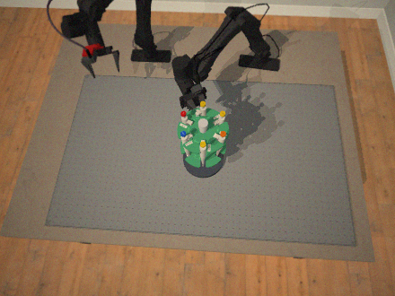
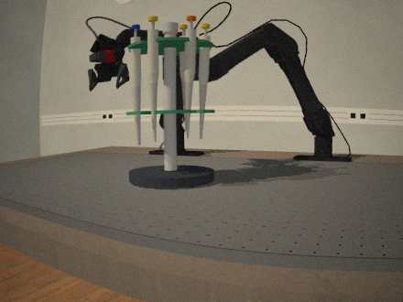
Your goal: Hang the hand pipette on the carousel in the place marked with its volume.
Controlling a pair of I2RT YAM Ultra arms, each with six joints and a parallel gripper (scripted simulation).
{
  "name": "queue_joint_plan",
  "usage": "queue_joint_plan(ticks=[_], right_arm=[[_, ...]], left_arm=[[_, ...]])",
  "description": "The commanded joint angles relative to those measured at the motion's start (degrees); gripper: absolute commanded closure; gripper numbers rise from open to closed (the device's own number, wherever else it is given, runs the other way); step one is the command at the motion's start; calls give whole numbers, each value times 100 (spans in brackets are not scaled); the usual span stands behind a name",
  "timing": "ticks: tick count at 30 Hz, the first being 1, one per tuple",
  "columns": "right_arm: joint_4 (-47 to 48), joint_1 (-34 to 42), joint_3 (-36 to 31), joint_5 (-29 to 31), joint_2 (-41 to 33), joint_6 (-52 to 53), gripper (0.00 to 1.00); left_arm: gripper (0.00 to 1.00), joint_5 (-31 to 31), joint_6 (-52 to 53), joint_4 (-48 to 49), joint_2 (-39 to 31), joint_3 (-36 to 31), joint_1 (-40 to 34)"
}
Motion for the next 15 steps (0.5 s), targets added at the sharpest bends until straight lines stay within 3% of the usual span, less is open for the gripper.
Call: queue_joint_plan(ticks=[1, 15], right_arm=[[77, -54, 89, -133, -32, -68, 0], [77, -54, 89, -133, -32, -68, 0]], left_arm=[[88, -98, -28, 121, -213, 132, -38], [88, -100, -26, 161, -176, -74, -39]])
